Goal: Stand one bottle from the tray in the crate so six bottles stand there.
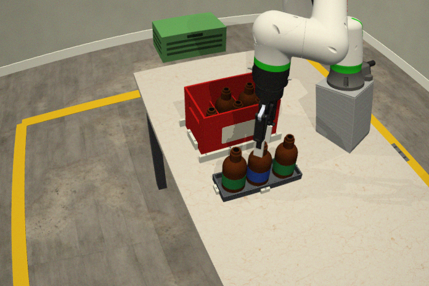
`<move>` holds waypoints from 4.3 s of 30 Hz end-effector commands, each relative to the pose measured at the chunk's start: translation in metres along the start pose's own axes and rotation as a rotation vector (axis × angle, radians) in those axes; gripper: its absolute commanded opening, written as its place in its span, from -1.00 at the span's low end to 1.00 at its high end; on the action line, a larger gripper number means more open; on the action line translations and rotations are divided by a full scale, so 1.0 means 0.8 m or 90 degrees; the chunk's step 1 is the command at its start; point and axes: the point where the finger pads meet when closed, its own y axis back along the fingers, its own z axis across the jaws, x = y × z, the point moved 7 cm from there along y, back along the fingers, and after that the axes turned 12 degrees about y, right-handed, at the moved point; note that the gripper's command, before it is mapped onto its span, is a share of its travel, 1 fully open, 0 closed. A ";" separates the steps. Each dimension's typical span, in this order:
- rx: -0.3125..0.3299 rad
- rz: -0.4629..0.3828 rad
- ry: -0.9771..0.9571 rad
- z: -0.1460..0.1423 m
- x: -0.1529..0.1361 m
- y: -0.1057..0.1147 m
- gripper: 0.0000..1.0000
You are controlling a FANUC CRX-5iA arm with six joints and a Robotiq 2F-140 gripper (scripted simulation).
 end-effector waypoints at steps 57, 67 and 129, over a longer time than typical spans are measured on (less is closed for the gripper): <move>0.000 0.000 0.000 0.000 0.000 0.000 -1.00; 0.000 0.000 0.000 0.000 0.000 0.000 -1.00; 0.000 0.000 0.000 0.000 0.001 0.011 -1.00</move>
